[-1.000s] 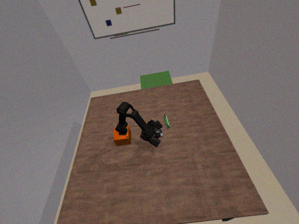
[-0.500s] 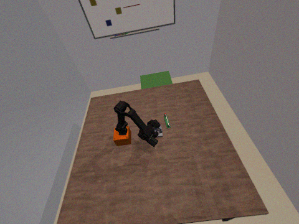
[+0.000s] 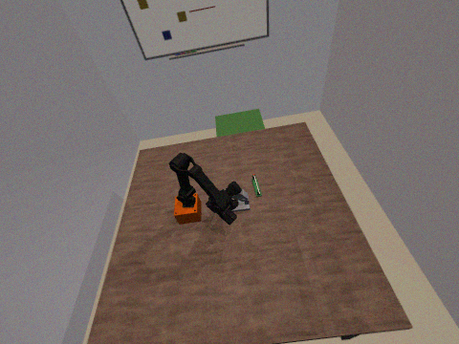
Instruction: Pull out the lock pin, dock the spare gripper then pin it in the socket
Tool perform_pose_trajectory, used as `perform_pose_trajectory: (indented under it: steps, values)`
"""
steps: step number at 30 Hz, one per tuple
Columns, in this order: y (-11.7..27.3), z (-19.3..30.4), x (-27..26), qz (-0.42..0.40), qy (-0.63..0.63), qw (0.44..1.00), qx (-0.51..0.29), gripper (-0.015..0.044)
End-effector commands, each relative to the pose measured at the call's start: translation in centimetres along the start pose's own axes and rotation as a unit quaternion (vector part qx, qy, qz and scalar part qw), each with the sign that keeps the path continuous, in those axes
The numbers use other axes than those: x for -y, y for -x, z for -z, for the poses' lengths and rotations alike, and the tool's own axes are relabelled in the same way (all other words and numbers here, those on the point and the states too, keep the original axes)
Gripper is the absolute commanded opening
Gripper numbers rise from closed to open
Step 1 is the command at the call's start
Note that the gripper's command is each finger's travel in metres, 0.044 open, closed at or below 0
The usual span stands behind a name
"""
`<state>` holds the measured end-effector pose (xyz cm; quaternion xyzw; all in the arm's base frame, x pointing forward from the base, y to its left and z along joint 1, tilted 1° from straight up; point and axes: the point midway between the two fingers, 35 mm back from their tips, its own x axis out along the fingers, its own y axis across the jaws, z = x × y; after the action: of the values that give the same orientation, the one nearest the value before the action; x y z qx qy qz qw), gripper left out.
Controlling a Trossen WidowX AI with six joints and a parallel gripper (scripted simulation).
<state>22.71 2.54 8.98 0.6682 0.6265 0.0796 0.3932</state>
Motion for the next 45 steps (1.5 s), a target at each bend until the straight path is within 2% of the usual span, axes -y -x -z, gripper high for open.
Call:
perform_pose_trajectory:
  steps: [1, 38, 45]
  values:
    - [0.5, 0.8, 0.0, 0.001, 0.001, 1.000, 0.000, 0.0440]
    - [2.6, 5.7, -2.5, -0.004, -0.027, 1.000, 0.000, 0.0440]
    - [-1.7, 7.6, -2.4, 0.005, -0.029, 0.999, 0.021, 0.0256]
